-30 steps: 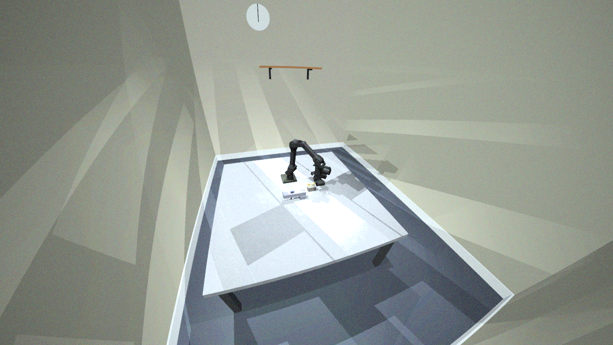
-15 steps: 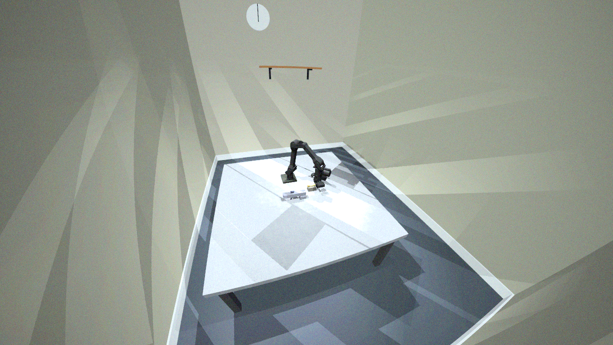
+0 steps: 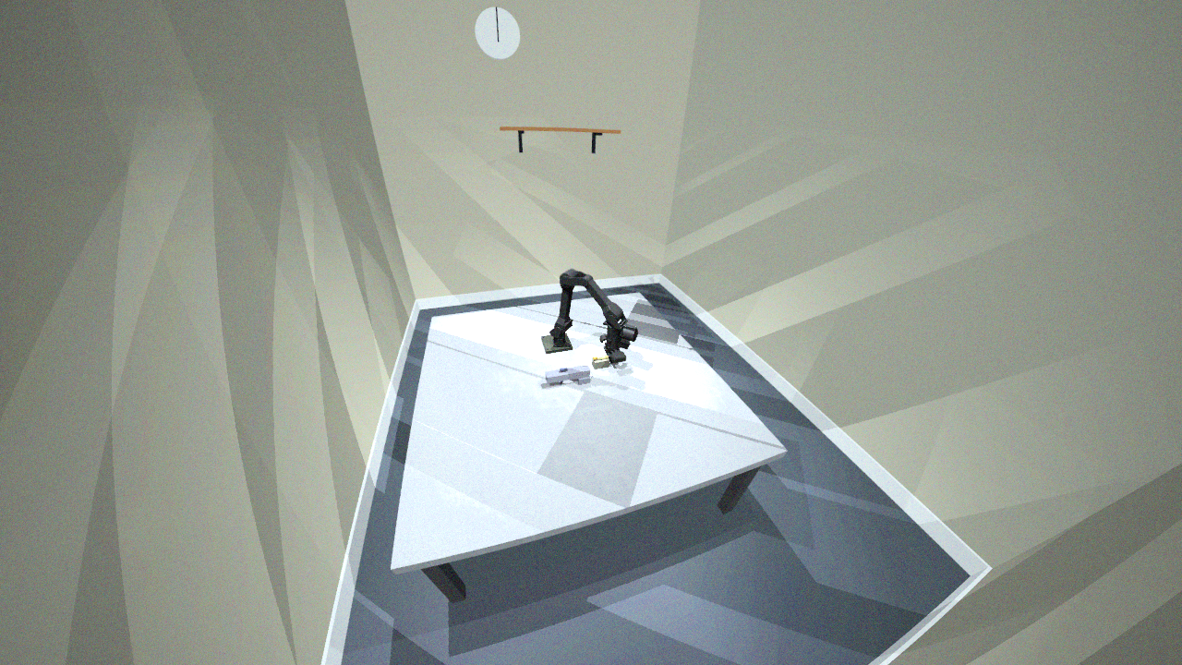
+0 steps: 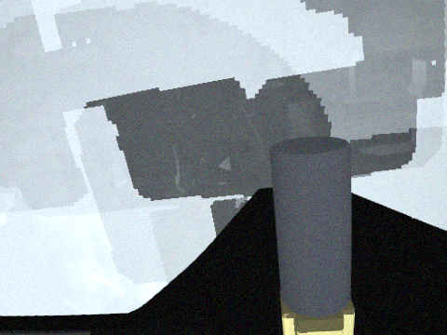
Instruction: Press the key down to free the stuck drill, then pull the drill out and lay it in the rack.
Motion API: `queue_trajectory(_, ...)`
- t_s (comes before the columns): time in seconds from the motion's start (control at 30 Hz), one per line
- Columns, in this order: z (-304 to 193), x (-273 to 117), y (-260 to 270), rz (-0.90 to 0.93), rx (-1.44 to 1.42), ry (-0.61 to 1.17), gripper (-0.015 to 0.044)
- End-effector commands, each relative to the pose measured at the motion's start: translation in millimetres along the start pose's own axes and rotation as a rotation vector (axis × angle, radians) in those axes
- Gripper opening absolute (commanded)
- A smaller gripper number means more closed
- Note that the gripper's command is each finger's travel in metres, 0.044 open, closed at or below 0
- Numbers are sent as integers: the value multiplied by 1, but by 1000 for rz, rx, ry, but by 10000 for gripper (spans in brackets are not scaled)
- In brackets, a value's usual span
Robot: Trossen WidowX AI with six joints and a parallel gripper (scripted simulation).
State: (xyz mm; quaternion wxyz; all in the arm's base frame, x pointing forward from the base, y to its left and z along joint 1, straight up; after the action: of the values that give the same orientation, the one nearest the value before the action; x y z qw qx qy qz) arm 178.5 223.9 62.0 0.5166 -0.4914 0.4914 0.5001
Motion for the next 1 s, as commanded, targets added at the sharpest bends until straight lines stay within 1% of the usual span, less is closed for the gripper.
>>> queue_trajectory(0.0, -4, 7, 1, 2, 4, 14, 0)
queue_trajectory(0.97, -6, 6, 0, 2, 4, 14, 0)
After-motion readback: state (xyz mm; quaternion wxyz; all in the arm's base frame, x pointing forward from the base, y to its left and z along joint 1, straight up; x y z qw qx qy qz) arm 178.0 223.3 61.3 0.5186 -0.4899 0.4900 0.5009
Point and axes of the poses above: the point midway between the two fingers, 35 mm back from their tips, its own x axis out along the fingers, its own y axis across the jaws, z = x × y, the point moved 3 cm from there along -x, back along the fingers, and after that the axes turned 8 degrees about x, right-handed, at the moved point
